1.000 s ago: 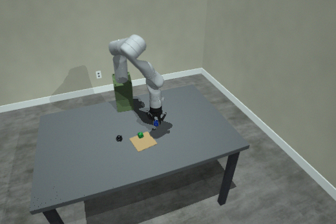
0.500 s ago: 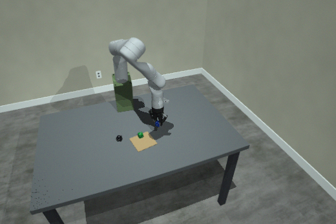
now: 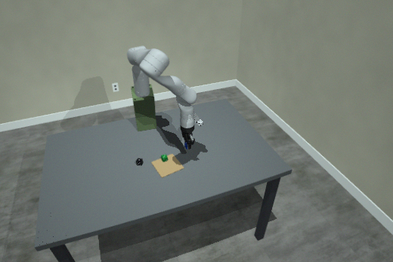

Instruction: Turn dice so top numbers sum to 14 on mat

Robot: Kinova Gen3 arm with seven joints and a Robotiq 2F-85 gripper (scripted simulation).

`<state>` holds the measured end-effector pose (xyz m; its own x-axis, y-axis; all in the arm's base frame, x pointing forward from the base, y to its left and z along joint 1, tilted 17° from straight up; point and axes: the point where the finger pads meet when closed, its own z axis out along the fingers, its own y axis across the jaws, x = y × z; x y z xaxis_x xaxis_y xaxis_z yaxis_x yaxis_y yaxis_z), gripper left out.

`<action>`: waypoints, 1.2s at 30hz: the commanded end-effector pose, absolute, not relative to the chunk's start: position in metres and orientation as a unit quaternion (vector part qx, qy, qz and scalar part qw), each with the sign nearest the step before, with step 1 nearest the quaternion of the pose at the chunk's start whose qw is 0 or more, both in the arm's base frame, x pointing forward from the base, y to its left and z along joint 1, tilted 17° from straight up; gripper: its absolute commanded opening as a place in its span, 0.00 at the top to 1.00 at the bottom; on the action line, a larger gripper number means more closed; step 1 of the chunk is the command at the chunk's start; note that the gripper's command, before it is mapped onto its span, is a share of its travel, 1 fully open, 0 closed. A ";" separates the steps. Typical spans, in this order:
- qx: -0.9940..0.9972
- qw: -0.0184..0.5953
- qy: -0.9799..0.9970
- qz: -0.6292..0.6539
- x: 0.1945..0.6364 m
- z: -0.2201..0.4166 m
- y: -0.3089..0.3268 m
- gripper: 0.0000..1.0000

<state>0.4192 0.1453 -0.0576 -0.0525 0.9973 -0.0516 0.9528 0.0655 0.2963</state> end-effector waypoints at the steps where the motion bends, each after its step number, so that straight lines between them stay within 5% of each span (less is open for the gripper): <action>1: 0.709 0.117 0.688 0.098 0.420 -0.060 0.148 0.74; 36: 0.886 0.080 0.439 0.123 0.423 -0.062 0.162 0.74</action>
